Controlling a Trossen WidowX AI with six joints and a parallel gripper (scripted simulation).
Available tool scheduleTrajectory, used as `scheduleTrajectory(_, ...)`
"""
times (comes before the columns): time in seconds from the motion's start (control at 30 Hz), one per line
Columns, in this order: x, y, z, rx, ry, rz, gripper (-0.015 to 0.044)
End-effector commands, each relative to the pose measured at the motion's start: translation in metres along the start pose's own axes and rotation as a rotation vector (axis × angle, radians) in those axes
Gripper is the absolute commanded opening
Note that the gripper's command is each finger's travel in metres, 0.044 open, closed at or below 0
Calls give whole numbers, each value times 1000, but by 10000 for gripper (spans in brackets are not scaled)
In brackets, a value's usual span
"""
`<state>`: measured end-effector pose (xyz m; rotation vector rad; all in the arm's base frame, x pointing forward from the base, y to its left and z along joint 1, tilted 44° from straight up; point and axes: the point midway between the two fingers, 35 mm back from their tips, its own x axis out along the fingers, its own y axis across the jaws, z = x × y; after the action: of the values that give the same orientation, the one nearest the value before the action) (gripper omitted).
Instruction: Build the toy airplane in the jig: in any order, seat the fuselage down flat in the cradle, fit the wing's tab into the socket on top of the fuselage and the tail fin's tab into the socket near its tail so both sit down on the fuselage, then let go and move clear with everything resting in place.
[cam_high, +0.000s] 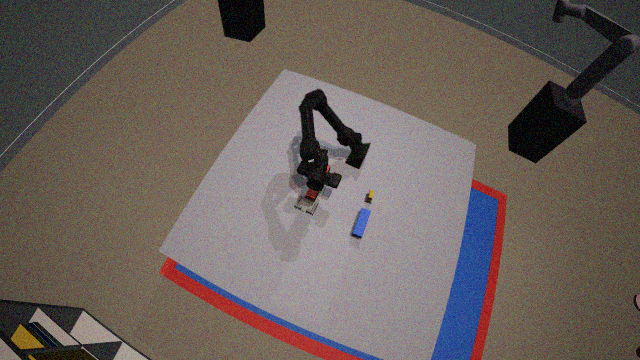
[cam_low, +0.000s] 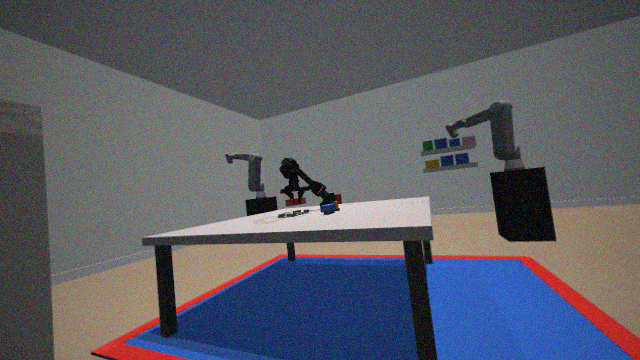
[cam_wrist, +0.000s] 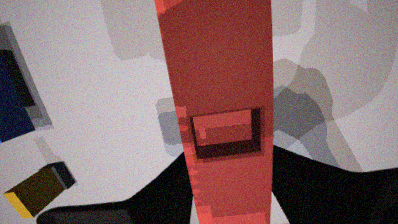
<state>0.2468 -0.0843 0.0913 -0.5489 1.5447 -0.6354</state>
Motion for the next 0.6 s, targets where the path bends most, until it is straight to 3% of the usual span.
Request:
scheduleTrajectory(0.0,0,-1,1,-2,-3,-5,195)
scheduleTrajectory(0.57,17,-1,2,-2,-4,-5,195)
